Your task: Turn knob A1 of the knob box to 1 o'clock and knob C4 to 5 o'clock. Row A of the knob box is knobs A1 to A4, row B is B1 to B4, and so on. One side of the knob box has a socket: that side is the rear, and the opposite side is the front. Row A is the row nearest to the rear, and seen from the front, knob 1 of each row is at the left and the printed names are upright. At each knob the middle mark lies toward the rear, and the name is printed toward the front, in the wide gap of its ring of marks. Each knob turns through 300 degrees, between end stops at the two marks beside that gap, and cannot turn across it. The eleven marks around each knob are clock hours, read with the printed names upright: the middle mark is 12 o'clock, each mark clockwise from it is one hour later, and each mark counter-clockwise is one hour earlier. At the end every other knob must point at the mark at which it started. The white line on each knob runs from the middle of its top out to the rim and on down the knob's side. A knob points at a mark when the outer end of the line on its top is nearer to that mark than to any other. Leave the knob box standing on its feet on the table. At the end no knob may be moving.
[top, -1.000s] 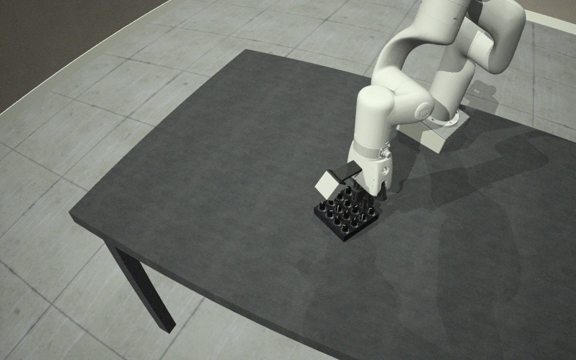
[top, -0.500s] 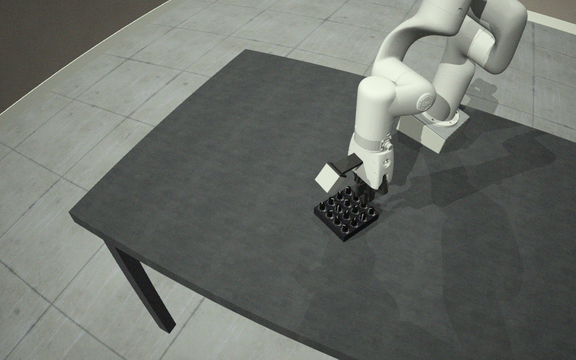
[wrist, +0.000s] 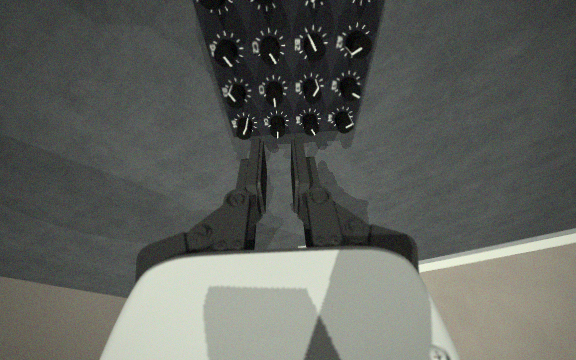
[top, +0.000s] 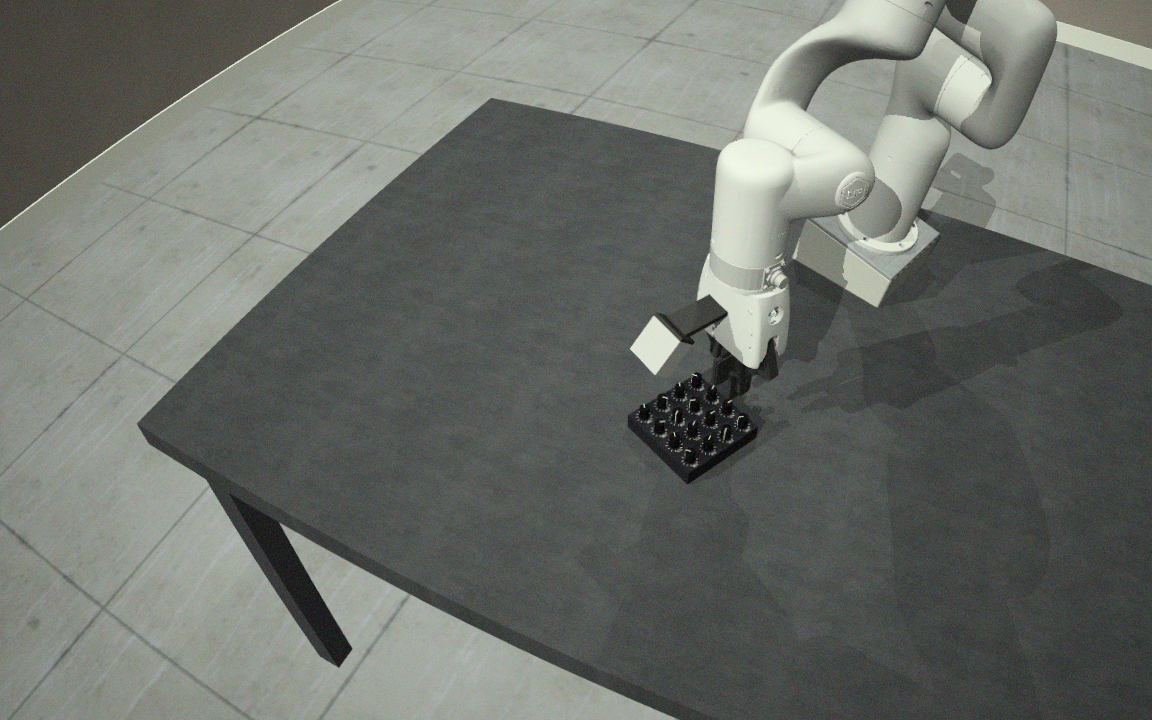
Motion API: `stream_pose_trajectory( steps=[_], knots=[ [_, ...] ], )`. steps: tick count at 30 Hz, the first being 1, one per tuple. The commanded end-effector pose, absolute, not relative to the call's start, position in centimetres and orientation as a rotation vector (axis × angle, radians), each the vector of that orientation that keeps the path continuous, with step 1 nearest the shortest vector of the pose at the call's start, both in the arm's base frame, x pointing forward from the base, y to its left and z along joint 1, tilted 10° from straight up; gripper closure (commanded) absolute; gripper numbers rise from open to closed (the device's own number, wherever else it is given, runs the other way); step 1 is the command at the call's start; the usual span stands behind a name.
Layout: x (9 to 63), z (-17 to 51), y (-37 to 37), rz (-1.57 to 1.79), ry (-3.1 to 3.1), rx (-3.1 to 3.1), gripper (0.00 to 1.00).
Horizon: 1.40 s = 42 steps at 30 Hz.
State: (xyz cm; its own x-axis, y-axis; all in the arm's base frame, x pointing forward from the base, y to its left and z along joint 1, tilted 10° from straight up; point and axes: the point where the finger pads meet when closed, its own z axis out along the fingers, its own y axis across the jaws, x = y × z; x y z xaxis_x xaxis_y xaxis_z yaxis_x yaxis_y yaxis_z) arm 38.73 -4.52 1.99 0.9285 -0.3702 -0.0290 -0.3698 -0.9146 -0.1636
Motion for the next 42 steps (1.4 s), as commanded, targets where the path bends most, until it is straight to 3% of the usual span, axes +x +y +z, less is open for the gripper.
stream_pose_trajectory(
  steps=[1,22,42],
  knots=[
    [38.89,2.12,-4.59,-0.010,0.565,-2.921,0.81],
    [38.90,2.24,-4.58,-0.033,0.288,-2.961,0.81],
    [38.95,2.73,-4.56,-0.128,-0.883,-2.858,0.81]
  ],
)
